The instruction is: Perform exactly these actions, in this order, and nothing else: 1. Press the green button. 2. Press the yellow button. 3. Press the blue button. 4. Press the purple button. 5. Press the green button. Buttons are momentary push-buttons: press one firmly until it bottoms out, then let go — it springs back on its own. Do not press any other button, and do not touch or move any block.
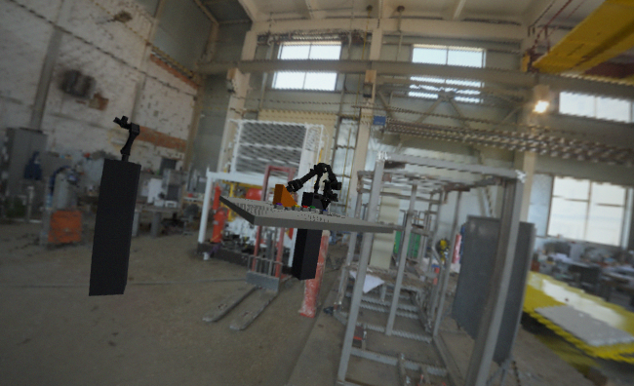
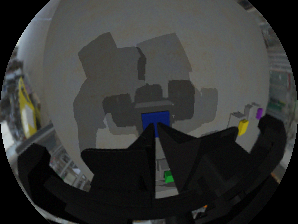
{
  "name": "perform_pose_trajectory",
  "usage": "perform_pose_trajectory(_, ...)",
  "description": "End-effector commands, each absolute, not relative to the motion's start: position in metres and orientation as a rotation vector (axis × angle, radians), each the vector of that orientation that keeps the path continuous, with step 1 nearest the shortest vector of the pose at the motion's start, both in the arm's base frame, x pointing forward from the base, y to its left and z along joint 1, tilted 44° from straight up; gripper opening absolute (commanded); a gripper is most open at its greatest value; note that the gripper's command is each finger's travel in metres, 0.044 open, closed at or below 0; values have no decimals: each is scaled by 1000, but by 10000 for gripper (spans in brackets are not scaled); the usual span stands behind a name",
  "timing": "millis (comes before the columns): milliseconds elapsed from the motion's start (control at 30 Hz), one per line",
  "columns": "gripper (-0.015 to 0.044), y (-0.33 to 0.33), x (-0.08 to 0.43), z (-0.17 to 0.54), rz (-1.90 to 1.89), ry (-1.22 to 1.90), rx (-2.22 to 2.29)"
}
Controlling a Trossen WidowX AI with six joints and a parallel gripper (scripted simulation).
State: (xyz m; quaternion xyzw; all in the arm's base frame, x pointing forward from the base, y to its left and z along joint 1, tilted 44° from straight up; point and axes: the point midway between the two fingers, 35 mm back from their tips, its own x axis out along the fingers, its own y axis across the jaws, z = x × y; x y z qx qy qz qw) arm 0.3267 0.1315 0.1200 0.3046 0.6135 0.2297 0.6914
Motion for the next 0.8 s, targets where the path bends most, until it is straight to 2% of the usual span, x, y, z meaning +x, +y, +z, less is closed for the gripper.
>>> perform_pose_trajectory(0,20,130,326,122,513,1372,681)
perform_pose_trajectory(467,20,65,313,186,503,1379,679)
perform_pose_trajectory(600,20,63,314,183,491,1380,690)
perform_pose_trajectory(767,20,-6,336,127,392,1390,719)
